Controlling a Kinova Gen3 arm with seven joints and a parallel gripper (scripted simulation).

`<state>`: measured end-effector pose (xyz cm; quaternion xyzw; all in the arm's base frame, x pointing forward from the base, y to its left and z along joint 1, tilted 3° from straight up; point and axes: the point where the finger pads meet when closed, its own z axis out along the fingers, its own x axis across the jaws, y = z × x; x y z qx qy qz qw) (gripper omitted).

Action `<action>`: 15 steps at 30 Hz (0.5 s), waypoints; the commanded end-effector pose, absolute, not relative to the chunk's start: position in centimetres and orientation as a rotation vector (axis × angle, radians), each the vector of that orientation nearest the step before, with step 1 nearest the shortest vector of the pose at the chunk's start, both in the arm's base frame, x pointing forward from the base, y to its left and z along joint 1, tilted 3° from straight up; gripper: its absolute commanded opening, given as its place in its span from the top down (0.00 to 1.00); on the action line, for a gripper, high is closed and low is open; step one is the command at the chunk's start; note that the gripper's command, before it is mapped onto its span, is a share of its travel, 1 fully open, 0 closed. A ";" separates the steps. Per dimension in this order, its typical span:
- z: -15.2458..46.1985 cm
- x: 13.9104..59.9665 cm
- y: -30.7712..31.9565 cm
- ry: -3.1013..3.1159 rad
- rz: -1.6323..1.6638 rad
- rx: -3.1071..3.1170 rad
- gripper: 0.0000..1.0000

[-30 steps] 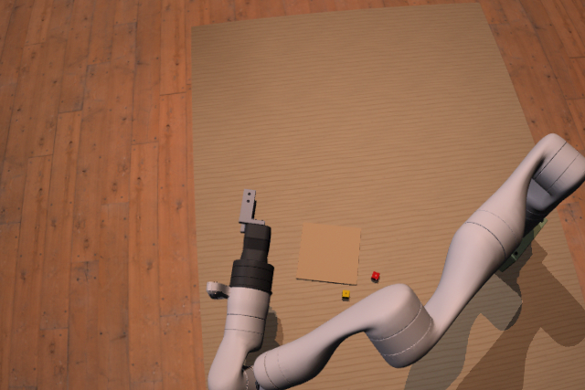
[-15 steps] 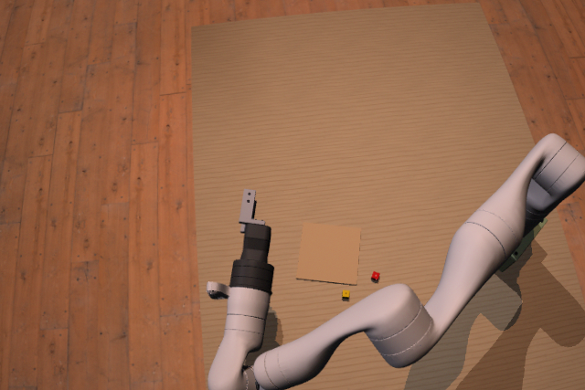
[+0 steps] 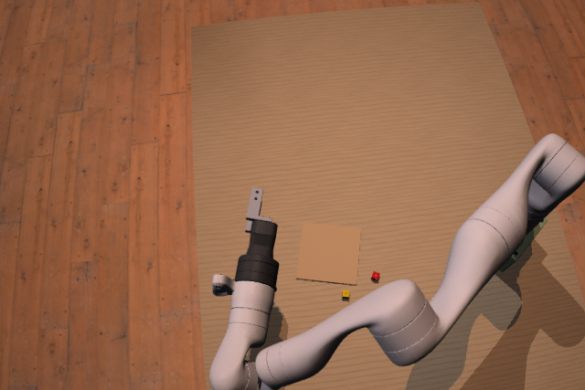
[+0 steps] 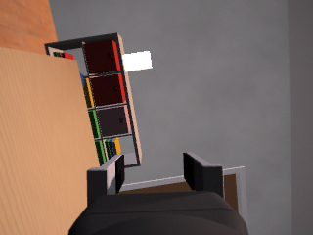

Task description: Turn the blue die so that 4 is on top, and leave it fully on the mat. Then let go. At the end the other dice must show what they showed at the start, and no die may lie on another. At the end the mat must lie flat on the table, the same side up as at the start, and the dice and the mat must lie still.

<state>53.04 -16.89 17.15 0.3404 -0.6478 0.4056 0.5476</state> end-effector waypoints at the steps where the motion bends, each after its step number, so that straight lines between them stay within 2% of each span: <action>1: 17.3 52.5 -16.9 -1.588 0.953 0.804 0.00; 15: 12.5 46.8 -15.5 -2.064 0.844 0.673 0.00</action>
